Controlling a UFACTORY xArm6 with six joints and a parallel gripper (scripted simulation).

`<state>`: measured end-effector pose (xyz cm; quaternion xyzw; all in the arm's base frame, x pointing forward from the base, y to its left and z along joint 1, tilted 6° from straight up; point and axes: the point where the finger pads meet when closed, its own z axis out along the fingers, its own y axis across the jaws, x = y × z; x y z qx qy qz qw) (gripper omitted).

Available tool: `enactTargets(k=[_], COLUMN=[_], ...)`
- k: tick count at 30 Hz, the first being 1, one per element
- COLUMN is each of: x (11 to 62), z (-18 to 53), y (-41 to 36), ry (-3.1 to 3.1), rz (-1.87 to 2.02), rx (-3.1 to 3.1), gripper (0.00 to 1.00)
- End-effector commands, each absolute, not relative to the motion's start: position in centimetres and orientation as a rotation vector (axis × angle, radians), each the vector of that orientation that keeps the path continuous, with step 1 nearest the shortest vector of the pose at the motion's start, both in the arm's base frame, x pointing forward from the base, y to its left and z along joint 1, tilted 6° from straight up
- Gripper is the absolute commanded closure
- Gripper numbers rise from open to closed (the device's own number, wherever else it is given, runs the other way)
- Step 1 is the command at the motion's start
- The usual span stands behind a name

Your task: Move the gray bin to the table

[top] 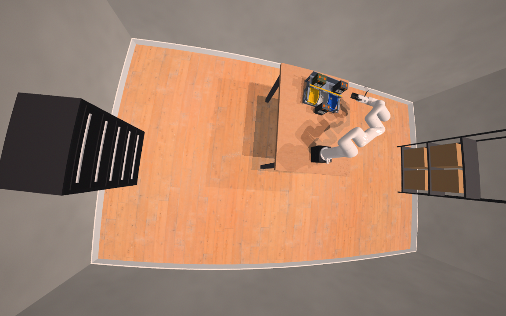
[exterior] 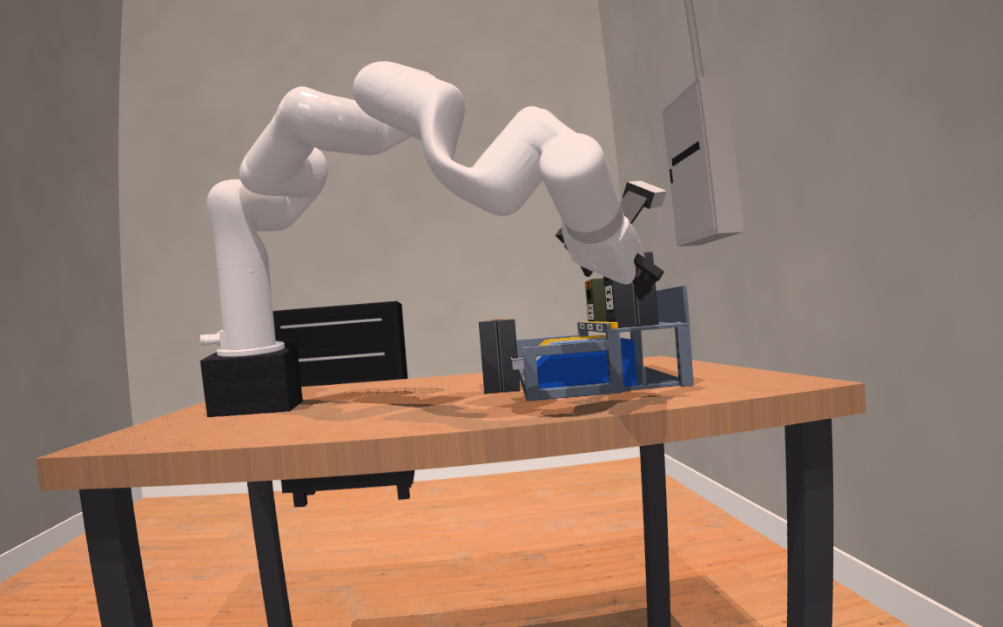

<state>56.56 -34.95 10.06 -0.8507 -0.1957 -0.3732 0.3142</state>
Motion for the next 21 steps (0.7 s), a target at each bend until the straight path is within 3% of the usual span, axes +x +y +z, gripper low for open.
enactTargets(k=[1,5,17,21], x=[56.6,56.7,56.7,56.7], z=[11.3,15.3,15.3,19.5], y=[-34.9,-34.5,-34.5,-34.0], ry=[-0.52,-0.52,-0.52,-0.519], rz=[-0.987,-0.987,-0.987,-0.987], rx=[-2.244,-2.244,-2.244,-2.244], gripper=[0.0,0.0,0.0,0.0])
